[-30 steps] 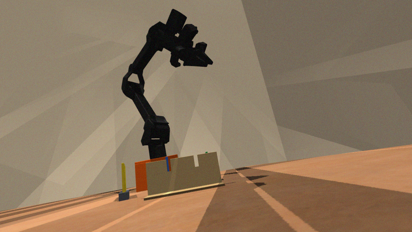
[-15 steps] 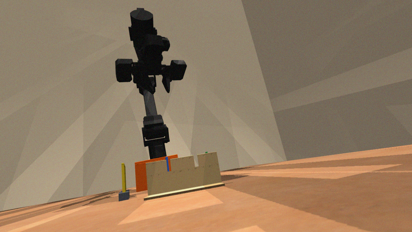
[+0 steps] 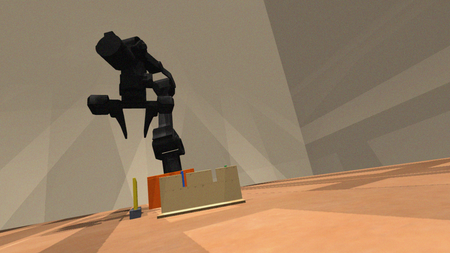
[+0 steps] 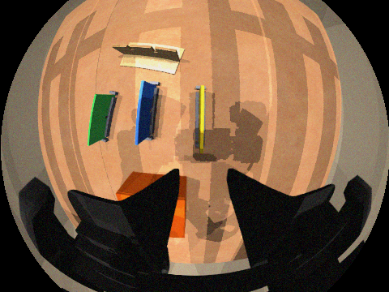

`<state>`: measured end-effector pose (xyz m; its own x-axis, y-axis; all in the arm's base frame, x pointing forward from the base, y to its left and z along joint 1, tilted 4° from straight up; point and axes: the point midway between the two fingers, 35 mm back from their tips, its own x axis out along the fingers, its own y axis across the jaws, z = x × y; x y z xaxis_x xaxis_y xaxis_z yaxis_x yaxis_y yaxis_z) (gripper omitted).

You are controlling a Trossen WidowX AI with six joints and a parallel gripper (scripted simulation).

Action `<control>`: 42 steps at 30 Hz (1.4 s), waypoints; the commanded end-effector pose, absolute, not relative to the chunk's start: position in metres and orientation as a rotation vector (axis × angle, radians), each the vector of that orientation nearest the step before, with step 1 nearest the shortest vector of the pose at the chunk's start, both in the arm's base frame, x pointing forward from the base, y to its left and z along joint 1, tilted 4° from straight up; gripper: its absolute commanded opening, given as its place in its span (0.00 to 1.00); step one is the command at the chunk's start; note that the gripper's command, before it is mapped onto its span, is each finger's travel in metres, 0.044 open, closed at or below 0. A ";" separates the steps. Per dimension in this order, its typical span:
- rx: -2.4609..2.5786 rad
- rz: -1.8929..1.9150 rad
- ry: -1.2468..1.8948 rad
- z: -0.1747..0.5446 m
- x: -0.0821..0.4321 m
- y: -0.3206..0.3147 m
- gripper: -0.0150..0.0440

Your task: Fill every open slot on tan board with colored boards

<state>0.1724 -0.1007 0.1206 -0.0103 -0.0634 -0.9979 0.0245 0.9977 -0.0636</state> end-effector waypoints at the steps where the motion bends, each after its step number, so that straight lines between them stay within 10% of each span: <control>1: -0.034 -0.069 1.595 0.100 0.172 -0.106 0.57; 42: -0.034 -0.069 1.595 0.006 0.171 -0.113 0.57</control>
